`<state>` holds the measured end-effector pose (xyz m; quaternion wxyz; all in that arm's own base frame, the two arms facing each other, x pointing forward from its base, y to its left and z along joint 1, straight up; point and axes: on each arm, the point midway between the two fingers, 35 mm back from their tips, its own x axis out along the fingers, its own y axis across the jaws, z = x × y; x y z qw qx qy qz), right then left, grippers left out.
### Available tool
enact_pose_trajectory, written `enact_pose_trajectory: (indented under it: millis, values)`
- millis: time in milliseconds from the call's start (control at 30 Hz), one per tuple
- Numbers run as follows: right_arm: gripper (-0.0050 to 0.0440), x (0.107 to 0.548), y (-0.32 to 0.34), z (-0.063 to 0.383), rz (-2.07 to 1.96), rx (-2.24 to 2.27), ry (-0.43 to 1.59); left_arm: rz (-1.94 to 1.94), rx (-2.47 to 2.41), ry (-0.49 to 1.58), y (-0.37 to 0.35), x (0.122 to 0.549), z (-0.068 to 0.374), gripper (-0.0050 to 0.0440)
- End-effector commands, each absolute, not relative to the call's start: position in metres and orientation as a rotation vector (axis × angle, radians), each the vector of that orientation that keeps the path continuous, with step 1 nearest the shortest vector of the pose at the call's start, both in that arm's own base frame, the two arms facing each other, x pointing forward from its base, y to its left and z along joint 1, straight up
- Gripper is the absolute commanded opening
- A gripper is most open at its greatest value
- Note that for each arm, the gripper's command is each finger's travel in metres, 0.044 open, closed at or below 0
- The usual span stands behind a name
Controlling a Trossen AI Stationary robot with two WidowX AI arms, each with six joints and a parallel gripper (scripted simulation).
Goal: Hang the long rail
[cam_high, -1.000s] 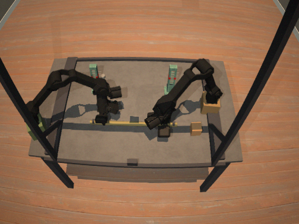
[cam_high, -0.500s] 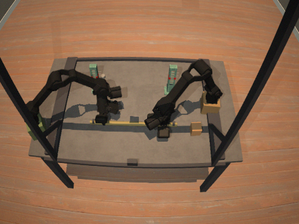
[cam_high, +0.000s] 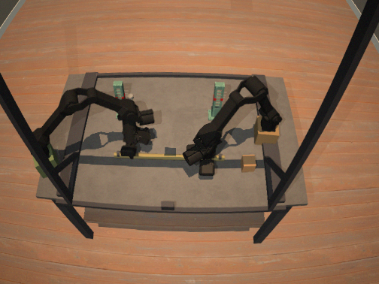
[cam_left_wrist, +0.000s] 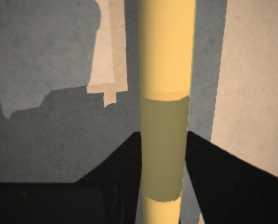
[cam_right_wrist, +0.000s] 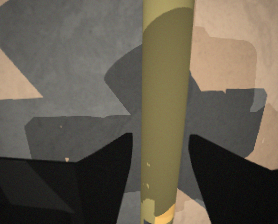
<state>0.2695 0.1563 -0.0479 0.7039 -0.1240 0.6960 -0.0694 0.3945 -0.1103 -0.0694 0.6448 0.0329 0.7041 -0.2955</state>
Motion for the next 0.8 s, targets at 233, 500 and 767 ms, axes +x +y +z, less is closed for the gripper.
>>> enact_pose_trajectory:
  millis: [233, 500, 767]
  values:
    - [0.0126, 0.2739, 0.1590, -0.0422, -0.146, -0.262, 1.529, -0.681, 0.075, 1.573, -0.1120, 0.3997, -0.0599, -0.0050]
    - [0.0072, 0.2739, 0.1590, -0.0422, -0.146, -0.262, 1.529, -0.681, 0.075, 1.573, -0.1120, 0.3997, -0.0599, -0.0050]
    - [-0.0001, 0.2739, 0.1590, -0.0422, -0.146, -0.262, 1.529, -0.681, 0.075, 1.573, -0.1120, 0.3997, -0.0599, 0.0096]
